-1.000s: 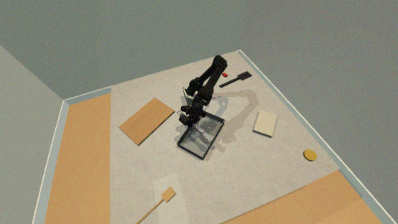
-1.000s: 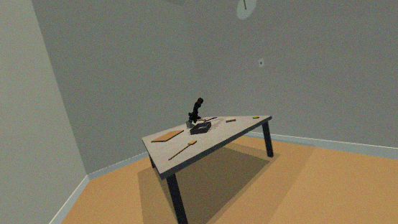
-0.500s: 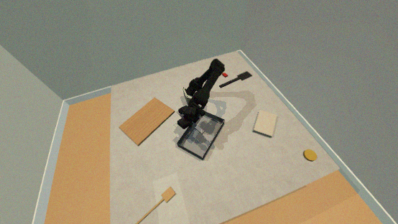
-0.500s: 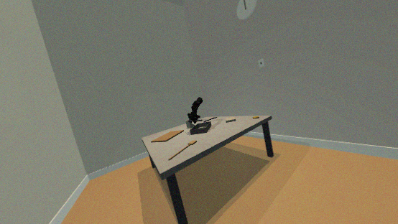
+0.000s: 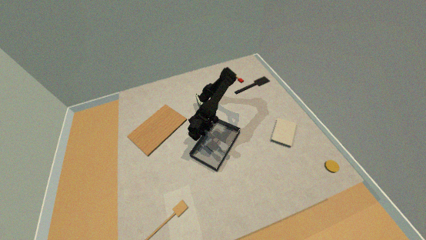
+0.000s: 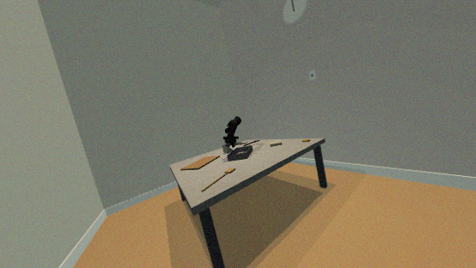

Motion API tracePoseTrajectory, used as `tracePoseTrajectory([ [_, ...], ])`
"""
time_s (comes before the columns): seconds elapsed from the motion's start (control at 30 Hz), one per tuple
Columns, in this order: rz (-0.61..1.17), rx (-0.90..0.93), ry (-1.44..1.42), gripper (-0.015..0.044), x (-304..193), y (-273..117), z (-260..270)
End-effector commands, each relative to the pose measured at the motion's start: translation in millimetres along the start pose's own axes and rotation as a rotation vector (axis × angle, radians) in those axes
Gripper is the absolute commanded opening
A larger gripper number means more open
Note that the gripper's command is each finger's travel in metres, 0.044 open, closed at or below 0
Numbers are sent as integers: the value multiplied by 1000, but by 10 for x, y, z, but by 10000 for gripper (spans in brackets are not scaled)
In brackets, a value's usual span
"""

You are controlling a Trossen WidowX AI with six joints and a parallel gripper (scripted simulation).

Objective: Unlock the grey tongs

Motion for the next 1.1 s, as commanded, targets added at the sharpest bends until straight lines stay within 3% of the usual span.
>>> tracePoseTrajectory([
  [0.0, 11, -14, -4, -150, -15, -21, 17],
  [0.3, 3, -8, -54, -150, 67, -40, 112],
  [1.07, -1, 5, -595, -150, 900, -283, 1049],
])
Point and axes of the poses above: the point midway between the two fingers, 35 mm back from their tips, its own y axis out along the fingers, its own z axis across the jaws, x = y × z, the point moved 4 cm from there along -y, back along the fingers, and after that the axes turned 3 degrees about y, right-handed, at the moved point
